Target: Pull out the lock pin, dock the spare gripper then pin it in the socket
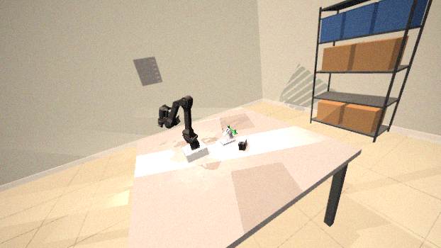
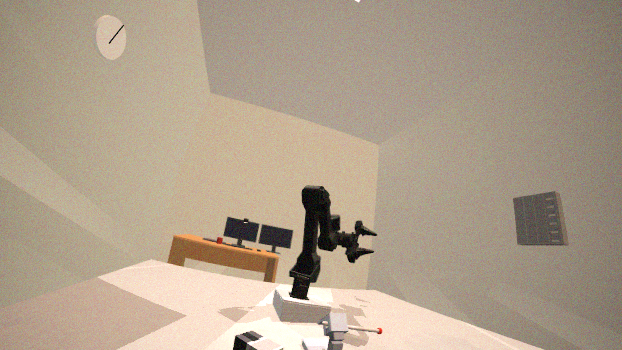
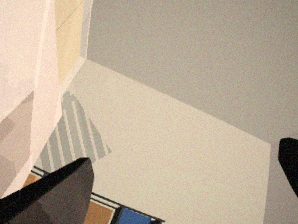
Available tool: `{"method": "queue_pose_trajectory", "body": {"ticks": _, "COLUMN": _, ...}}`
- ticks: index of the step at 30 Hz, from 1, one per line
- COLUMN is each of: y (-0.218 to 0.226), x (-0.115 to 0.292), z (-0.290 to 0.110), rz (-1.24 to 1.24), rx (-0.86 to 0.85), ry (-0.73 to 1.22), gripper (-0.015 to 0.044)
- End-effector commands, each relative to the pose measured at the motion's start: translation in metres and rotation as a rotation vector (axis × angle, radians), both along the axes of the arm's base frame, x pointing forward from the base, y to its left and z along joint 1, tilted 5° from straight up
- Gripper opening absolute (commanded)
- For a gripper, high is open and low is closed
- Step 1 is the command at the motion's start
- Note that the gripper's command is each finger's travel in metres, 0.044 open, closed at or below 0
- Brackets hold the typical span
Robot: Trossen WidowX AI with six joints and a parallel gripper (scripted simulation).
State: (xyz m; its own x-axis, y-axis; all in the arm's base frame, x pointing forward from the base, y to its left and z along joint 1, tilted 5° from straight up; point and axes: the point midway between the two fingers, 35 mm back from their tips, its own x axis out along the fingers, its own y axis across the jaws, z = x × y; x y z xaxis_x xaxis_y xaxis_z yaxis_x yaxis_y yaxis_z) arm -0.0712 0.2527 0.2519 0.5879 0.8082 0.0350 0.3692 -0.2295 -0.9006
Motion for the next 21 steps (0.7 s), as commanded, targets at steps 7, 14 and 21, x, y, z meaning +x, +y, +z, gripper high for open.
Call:
{"method": "queue_pose_trajectory", "body": {"ticks": 7, "y": 0.058, "x": 0.031, "z": 0.01, "rz": -0.075, "rx": -0.043, "ry": -0.115, "gripper": 0.03}}
{"method": "queue_pose_trajectory", "body": {"ticks": 14, "y": 0.111, "x": 0.093, "z": 0.002, "rz": -0.138, "rx": -0.178, "ry": -0.144, "gripper": 0.03}}
{"method": "queue_pose_trajectory", "body": {"ticks": 21, "y": 0.129, "x": 0.149, "z": -0.013, "rz": -0.183, "rx": -0.298, "ry": -0.091, "gripper": 0.03}}
